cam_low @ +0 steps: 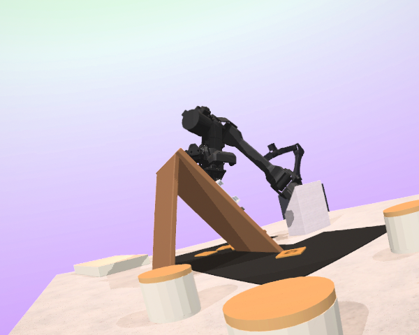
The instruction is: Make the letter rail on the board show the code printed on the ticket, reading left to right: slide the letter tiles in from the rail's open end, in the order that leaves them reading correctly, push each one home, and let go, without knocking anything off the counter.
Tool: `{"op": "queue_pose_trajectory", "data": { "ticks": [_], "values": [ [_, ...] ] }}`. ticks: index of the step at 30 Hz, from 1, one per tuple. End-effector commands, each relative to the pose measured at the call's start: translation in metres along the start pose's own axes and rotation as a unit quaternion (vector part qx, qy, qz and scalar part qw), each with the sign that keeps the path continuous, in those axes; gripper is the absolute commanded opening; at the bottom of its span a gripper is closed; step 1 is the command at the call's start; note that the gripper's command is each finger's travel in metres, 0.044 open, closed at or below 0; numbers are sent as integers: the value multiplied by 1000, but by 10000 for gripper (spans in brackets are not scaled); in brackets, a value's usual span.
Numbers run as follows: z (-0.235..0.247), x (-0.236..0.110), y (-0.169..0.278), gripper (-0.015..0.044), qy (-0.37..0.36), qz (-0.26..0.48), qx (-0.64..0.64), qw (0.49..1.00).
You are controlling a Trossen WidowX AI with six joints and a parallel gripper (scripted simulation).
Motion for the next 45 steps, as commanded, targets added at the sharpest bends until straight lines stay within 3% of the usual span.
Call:
{"op": "queue_pose_trajectory", "data": {
  "ticks": [1, 45],
  "values": [
    [-1, 2, -1, 0, 2, 0, -1, 1000],
    [-14, 1, 2, 0, 2, 0, -1, 1000]
  ]
}}
Point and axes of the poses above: the point midway between the two fingers, 35 mm back from their tips, its own x axis out along the fingers, its own z axis across the jaws, y = z × x, the point moved 2 cm from there along -x, back along the fingers, and after that the axes turned 10 degrees about -x, right-handed, at the moved point
